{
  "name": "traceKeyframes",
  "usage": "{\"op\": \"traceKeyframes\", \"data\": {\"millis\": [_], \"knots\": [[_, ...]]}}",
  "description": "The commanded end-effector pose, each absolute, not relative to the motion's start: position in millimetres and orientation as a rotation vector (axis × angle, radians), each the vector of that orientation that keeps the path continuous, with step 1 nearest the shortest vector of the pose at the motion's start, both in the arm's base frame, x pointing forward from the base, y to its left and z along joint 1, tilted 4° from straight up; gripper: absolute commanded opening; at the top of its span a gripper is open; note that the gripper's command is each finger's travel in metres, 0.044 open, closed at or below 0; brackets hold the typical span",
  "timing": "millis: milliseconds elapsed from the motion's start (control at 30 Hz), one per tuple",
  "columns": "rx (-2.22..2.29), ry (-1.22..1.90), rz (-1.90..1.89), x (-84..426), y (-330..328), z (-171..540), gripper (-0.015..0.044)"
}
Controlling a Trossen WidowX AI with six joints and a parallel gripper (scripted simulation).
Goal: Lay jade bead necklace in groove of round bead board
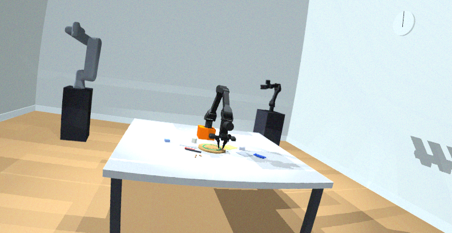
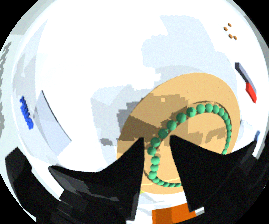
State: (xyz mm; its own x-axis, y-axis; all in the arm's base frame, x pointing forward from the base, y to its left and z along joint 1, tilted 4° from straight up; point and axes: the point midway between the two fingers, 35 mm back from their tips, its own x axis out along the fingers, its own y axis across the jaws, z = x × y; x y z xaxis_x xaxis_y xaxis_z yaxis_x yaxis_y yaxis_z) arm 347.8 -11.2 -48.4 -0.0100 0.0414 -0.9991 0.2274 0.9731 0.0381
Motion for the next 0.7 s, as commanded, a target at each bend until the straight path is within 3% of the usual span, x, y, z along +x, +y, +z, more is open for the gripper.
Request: {"op": "traceKeyframes", "data": {"millis": [0, 300, 667], "knots": [[0.212, 1.578, -0.149, 347.9, -11.2, -48.4, 0.0210], [0.213, 1.584, -0.150, 346.4, -11.2, -46.9, 0.0440], [0.219, 1.587, -0.150, 346.5, -11.4, -43.2, 0.0440]]}}
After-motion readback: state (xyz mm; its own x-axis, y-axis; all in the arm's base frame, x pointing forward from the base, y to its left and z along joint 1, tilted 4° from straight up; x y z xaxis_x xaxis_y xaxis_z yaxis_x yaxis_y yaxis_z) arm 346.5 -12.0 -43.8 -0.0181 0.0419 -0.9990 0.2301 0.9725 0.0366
